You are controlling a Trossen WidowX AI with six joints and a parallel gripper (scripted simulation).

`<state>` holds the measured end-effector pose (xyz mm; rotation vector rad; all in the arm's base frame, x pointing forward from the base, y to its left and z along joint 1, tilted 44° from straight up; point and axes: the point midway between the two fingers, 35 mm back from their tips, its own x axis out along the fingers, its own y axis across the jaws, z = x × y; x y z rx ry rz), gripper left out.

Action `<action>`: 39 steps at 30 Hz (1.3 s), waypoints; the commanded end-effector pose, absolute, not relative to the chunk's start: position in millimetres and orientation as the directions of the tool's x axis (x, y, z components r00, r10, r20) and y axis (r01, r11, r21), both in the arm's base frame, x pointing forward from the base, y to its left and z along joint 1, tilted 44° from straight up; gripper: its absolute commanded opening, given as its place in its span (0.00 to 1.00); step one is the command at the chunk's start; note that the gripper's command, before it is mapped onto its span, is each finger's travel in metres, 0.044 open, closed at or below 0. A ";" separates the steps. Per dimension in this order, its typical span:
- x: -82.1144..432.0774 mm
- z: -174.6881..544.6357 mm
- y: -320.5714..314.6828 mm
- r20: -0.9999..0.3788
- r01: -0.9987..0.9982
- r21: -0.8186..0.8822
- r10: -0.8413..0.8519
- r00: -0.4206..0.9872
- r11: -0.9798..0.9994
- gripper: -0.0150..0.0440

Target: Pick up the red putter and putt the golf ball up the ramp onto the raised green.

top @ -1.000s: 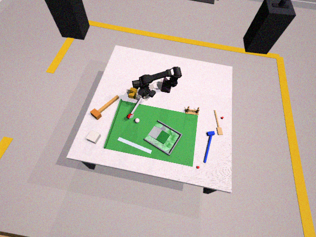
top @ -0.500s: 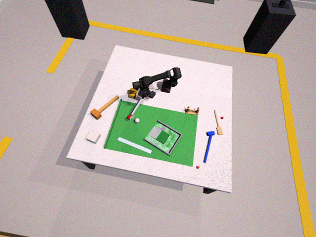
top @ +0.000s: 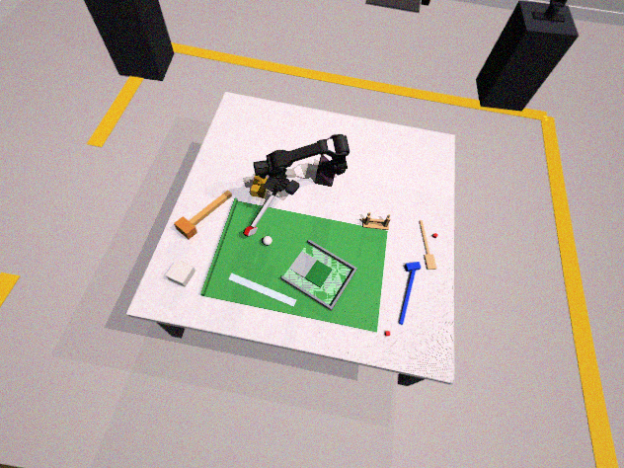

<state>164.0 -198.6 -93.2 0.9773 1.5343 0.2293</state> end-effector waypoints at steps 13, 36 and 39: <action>211.9 -30.1 -143.2 -0.728 0.440 0.644 0.678 0.100 0.626 0.25; 217.8 29.8 -150.9 -0.721 0.443 0.649 0.686 0.097 0.619 0.25; 217.8 29.8 -150.9 -0.721 0.443 0.649 0.686 0.097 0.619 0.25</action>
